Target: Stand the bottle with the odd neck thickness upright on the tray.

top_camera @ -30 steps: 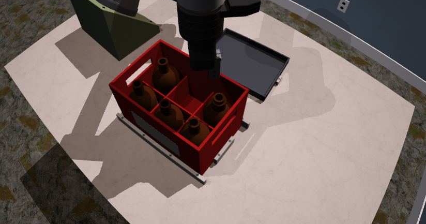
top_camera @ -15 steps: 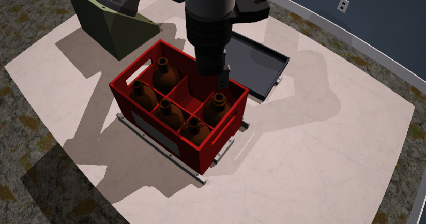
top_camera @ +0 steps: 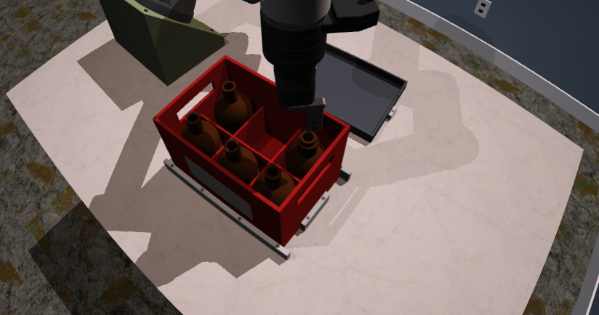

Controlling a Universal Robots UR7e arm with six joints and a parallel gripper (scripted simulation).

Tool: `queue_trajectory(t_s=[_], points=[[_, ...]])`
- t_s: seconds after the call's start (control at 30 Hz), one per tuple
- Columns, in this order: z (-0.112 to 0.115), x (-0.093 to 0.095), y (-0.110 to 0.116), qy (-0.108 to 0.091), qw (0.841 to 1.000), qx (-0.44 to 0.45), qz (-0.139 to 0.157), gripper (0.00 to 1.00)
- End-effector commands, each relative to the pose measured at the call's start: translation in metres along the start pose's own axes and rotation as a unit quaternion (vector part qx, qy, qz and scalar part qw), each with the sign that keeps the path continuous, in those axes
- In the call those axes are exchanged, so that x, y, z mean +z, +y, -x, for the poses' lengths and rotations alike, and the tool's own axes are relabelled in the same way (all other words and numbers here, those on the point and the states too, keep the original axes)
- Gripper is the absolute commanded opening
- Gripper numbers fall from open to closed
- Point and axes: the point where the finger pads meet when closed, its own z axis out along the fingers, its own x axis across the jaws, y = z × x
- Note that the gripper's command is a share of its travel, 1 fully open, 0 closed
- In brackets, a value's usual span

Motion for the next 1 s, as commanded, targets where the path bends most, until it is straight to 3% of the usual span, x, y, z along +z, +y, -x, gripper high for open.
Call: queue_trajectory(t_s=[0.0,0.97], points=[[-0.0003,-0.0006,0.0001,0.001,1.000,0.000,0.000,1.00],[-0.0003,0.0066,0.0000,0.001,1.000,0.000,0.000,1.00]])
